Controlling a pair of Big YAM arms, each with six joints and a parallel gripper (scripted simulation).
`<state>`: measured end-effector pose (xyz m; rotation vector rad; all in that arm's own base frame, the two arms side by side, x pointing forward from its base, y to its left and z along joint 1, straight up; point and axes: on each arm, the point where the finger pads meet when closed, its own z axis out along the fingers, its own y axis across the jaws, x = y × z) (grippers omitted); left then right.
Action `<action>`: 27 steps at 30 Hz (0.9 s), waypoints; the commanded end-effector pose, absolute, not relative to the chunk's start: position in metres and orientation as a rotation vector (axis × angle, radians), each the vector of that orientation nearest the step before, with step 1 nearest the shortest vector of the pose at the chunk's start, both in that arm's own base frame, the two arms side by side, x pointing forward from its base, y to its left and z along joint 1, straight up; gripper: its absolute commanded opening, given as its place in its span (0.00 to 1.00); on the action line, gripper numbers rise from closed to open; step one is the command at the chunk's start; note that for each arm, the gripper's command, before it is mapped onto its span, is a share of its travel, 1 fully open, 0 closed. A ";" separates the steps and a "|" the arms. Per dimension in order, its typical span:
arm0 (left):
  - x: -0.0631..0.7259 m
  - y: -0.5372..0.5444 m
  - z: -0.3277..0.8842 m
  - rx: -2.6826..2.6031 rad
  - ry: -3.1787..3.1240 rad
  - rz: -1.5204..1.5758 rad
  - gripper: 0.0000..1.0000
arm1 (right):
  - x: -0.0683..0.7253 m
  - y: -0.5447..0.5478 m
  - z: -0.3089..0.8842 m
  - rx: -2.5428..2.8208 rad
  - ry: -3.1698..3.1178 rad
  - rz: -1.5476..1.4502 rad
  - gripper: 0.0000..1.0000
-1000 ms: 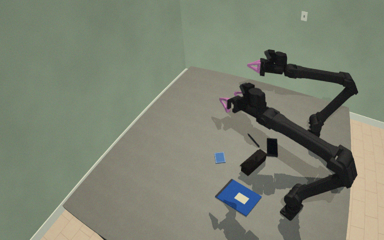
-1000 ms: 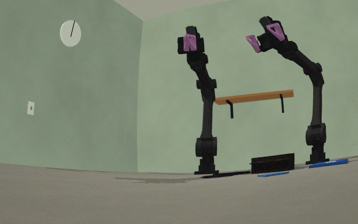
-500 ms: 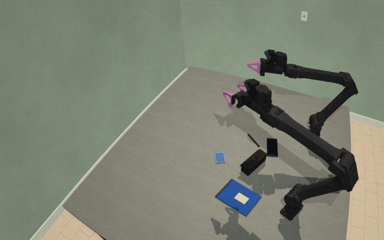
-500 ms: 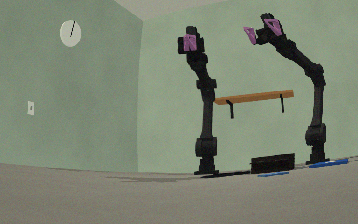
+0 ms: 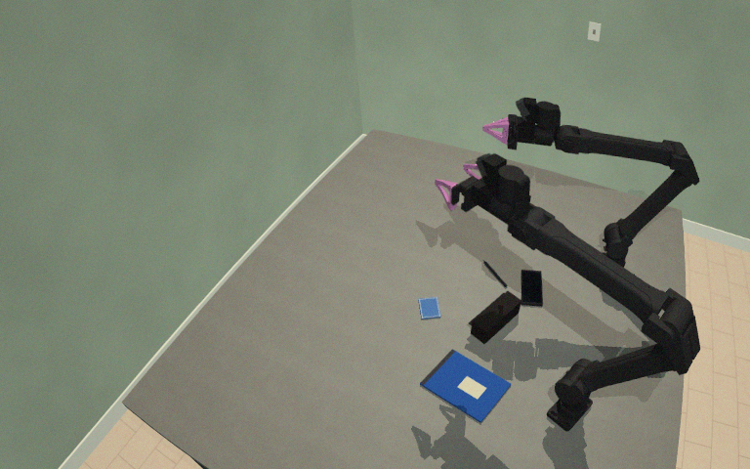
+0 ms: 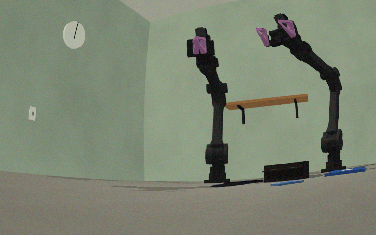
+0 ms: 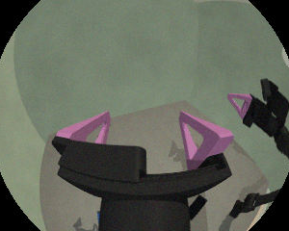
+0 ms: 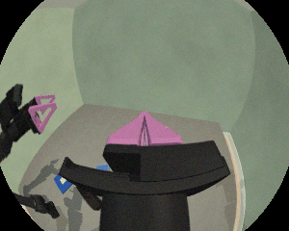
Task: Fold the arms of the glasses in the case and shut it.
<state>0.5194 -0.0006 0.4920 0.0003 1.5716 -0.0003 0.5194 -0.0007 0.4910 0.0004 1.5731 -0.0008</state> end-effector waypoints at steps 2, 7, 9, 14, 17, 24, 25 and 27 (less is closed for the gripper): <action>0.511 0.004 0.516 -0.011 1.530 0.000 1.00 | 0.516 0.005 0.515 -0.012 1.531 0.002 0.00; 0.516 0.003 0.509 -0.010 1.543 -0.001 1.00 | 0.519 0.003 0.515 -0.009 1.531 0.001 0.00; 0.516 0.003 0.507 -0.010 1.546 0.000 1.00 | 0.519 0.003 0.516 -0.008 1.529 0.002 0.00; 0.517 0.002 0.513 -0.005 1.535 0.000 1.00 | 0.519 0.001 0.518 -0.004 1.526 0.002 0.00; 0.519 0.004 0.501 -0.010 1.555 0.001 1.00 | 0.520 0.002 0.520 -0.006 1.522 0.003 0.00; 0.521 0.004 0.500 -0.010 1.557 0.002 1.00 | 0.521 0.001 0.524 -0.004 1.513 0.004 0.00; 0.521 0.004 0.499 -0.010 1.558 0.002 1.00 | 0.521 0.001 0.525 -0.003 1.512 0.004 0.00; 0.522 0.003 0.498 -0.009 1.560 0.002 1.00 | 0.521 0.001 0.526 -0.002 1.509 0.004 0.00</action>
